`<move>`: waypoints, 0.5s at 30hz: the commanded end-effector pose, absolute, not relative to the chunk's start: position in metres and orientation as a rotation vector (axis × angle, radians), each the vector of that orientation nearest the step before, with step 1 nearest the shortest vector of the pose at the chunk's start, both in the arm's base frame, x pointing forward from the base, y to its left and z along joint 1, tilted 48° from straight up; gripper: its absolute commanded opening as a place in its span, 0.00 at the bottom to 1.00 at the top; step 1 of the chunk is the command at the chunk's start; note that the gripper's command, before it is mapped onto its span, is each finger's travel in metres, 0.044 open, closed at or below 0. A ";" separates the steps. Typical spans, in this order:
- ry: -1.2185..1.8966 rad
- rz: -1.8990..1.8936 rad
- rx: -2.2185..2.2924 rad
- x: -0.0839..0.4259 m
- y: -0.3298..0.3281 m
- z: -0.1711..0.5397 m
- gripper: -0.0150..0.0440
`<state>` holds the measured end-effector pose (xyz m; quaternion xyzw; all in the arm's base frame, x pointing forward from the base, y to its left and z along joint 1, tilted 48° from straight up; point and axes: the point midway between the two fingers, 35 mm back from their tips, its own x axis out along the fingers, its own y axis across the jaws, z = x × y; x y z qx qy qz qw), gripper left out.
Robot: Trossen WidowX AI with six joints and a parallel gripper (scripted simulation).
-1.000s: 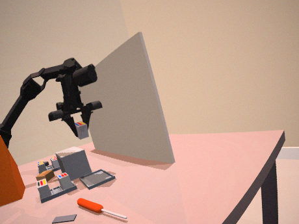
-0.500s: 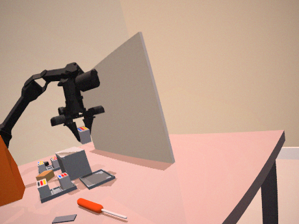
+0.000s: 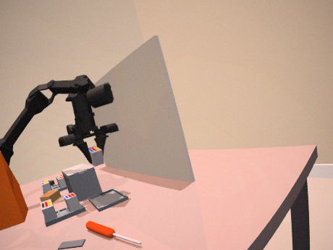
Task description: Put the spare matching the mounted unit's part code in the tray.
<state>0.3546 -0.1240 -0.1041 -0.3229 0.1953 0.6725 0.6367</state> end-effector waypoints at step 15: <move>0.447 1.528 -0.732 0.357 -0.110 -0.119 0.25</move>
